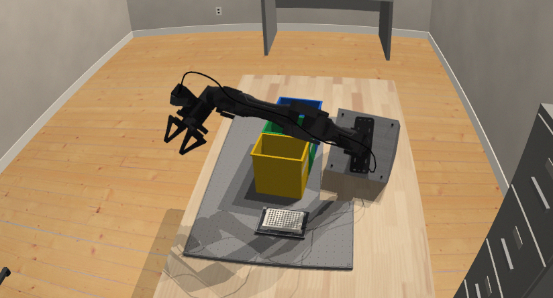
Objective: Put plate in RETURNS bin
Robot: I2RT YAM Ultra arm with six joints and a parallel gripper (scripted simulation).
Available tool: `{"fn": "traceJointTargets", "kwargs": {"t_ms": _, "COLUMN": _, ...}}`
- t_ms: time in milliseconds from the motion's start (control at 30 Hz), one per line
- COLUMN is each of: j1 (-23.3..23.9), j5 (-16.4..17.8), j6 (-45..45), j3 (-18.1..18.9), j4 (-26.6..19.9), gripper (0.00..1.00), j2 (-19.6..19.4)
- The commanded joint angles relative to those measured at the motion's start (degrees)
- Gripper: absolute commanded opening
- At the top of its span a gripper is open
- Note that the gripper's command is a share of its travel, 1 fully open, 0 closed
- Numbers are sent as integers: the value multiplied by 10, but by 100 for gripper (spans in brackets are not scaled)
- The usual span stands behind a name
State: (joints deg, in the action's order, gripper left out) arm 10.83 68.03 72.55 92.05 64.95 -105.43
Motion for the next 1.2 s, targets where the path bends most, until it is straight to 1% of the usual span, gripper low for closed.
{"fn": "traceJointTargets", "kwargs": {"t_ms": 0, "j1": 14, "j5": -10, "j6": -1, "j3": 6, "j4": 3, "gripper": 100, "j2": 7}}
{"fn": "traceJointTargets", "kwargs": {"t_ms": 533, "j1": 14, "j5": -10, "j6": -1, "j3": 6, "j4": 3, "gripper": 100, "j2": 7}}
{"fn": "traceJointTargets", "kwargs": {"t_ms": 567, "j1": -3, "j5": -9, "j6": -20, "j3": -3, "j4": -36, "gripper": 100, "j2": 9}}
{"fn": "traceJointTargets", "kwargs": {"t_ms": 600, "j1": -7, "j5": -13, "j6": -34, "j3": -13, "j4": -68, "gripper": 100, "j2": 18}}
{"fn": "traceJointTargets", "kwargs": {"t_ms": 667, "j1": -15, "j5": -20, "j6": -60, "j3": -36, "j4": -118, "gripper": 100, "j2": 35}}
{"fn": "traceJointTargets", "kwargs": {"t_ms": 700, "j1": -16, "j5": -22, "j6": -67, "j3": -40, "j4": -146, "gripper": 100, "j2": 44}}
{"fn": "traceJointTargets", "kwargs": {"t_ms": 733, "j1": -17, "j5": -26, "j6": -81, "j3": -51, "j4": -174, "gripper": 100, "j2": 53}}
{"fn": "traceJointTargets", "kwargs": {"t_ms": 800, "j1": -19, "j5": -33, "j6": -105, "j3": -58, "j4": -232, "gripper": 100, "j2": 71}}
{"fn": "traceJointTargets", "kwargs": {"t_ms": 900, "j1": -21, "j5": -43, "j6": -147, "j3": -63, "j4": -301, "gripper": 100, "j2": 91}}
{"fn": "traceJointTargets", "kwargs": {"t_ms": 933, "j1": -22, "j5": -45, "j6": -161, "j3": -68, "j4": -331, "gripper": 100, "j2": 100}}
{"fn": "traceJointTargets", "kwargs": {"t_ms": 967, "j1": -23, "j5": -48, "j6": -172, "j3": -68, "j4": -350, "gripper": 100, "j2": 105}}
{"fn": "traceJointTargets", "kwargs": {"t_ms": 1033, "j1": -22, "j5": -51, "j6": -188, "j3": -55, "j4": -383, "gripper": 100, "j2": 109}}
{"fn": "traceJointTargets", "kwargs": {"t_ms": 1100, "j1": -22, "j5": -51, "j6": -188, "j3": -55, "j4": -383, "gripper": 100, "j2": 109}}
{"fn": "traceJointTargets", "kwargs": {"t_ms": 1133, "j1": -22, "j5": -54, "j6": -202, "j3": -45, "j4": -411, "gripper": 100, "j2": 111}}
{"fn": "traceJointTargets", "kwargs": {"t_ms": 1167, "j1": -22, "j5": -55, "j6": -205, "j3": -41, "j4": -420, "gripper": 100, "j2": 110}}
